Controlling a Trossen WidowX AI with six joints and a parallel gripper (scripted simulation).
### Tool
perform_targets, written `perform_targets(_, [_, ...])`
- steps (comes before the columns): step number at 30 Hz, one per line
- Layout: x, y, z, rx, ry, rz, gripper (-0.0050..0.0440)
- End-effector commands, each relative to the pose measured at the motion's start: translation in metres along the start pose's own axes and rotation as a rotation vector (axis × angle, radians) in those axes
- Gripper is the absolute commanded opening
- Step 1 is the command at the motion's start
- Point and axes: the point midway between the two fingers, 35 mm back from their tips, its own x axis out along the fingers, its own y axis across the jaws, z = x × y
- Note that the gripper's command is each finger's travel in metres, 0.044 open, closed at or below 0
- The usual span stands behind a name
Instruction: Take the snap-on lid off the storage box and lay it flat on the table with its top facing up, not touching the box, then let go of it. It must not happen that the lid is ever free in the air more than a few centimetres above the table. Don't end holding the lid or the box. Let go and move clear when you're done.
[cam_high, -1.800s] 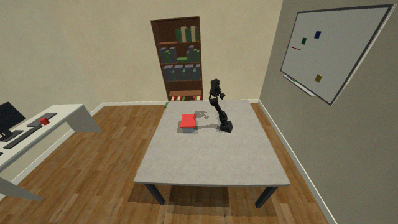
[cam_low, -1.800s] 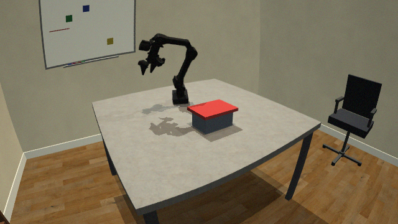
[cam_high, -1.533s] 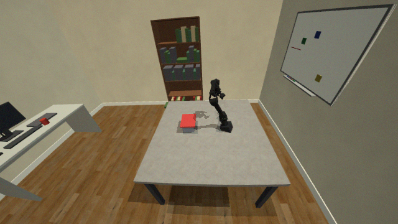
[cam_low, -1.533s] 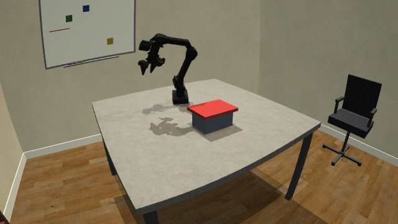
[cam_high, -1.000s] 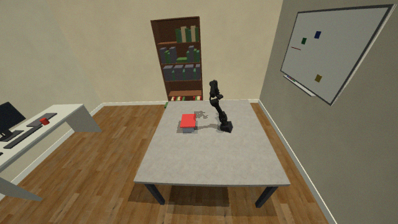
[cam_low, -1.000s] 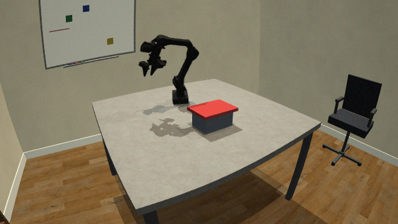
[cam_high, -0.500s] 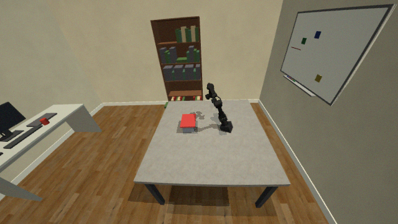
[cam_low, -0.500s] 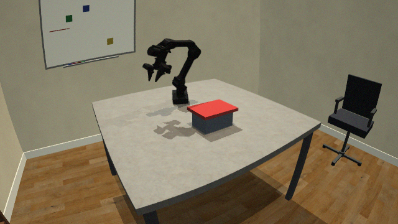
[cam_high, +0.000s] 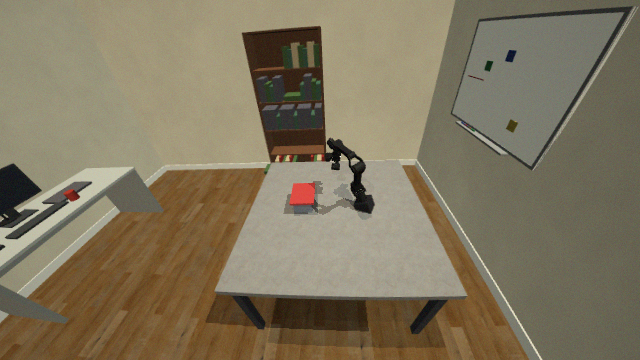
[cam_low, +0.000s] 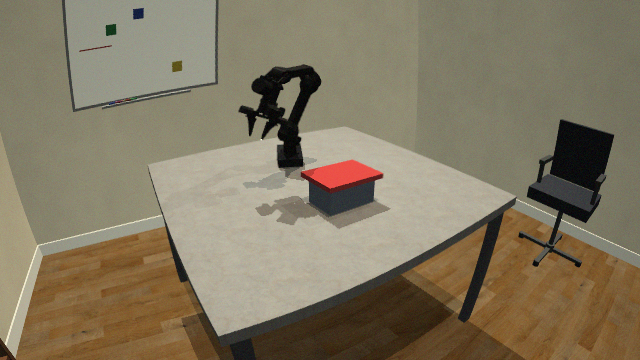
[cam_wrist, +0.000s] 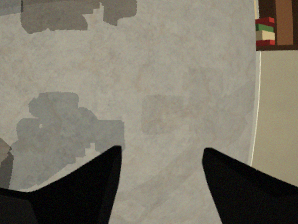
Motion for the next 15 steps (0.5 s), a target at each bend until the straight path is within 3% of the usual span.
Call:
perform_targets(1, [0.002, 0.016, 0.013, 0.11, -0.049, -0.018, 0.0235])
perform_targets(15, [0.0, 0.054, 0.042, 0.467, -0.22, 0.064, 0.0235])
